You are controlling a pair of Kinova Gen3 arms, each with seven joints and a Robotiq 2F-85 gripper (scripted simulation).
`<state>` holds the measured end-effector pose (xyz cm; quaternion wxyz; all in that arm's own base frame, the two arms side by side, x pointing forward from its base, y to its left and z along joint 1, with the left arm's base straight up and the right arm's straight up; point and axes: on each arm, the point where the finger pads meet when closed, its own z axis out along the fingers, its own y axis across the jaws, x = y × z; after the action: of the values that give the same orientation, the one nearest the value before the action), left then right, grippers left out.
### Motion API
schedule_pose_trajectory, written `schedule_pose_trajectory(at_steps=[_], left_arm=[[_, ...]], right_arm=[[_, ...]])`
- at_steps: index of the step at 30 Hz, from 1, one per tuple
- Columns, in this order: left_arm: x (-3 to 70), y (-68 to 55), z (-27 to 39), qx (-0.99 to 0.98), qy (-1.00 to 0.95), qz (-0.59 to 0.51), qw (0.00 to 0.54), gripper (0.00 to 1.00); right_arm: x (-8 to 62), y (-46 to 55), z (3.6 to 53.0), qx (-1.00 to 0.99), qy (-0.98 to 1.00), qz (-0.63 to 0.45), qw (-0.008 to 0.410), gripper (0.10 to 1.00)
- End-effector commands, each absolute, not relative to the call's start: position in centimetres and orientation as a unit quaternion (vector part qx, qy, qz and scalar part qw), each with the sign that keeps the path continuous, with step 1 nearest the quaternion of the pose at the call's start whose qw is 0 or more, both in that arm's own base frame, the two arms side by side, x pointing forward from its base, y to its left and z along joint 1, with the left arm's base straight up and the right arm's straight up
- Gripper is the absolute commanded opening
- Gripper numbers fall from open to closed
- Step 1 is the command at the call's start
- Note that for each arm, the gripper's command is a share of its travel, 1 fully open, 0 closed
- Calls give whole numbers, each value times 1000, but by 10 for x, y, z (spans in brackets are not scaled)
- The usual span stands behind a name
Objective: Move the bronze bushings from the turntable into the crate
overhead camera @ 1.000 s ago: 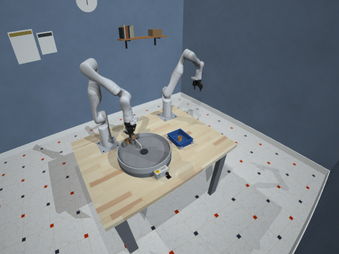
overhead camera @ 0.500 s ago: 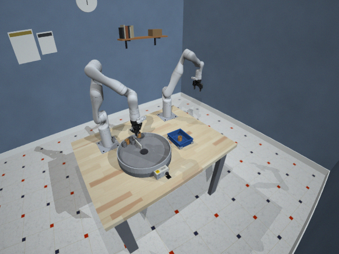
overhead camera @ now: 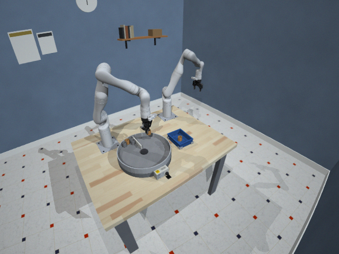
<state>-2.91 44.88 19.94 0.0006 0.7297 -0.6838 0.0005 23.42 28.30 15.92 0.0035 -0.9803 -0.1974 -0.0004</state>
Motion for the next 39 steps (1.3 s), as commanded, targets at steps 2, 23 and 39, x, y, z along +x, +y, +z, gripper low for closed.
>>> schedule_pose_trajectory(at_steps=[2,23,39], left_arm=[[-29,449,200,730,-684,0,0,1000],[-29,449,200,730,-684,0,0,1000],[-29,449,200,730,-684,0,0,1000]], right_arm=[[242,315,159,-980,-197,-1,0,99],[267,425,160,-980,-197,-1,1,99],[280,484,160,-980,-197,-1,1,99]])
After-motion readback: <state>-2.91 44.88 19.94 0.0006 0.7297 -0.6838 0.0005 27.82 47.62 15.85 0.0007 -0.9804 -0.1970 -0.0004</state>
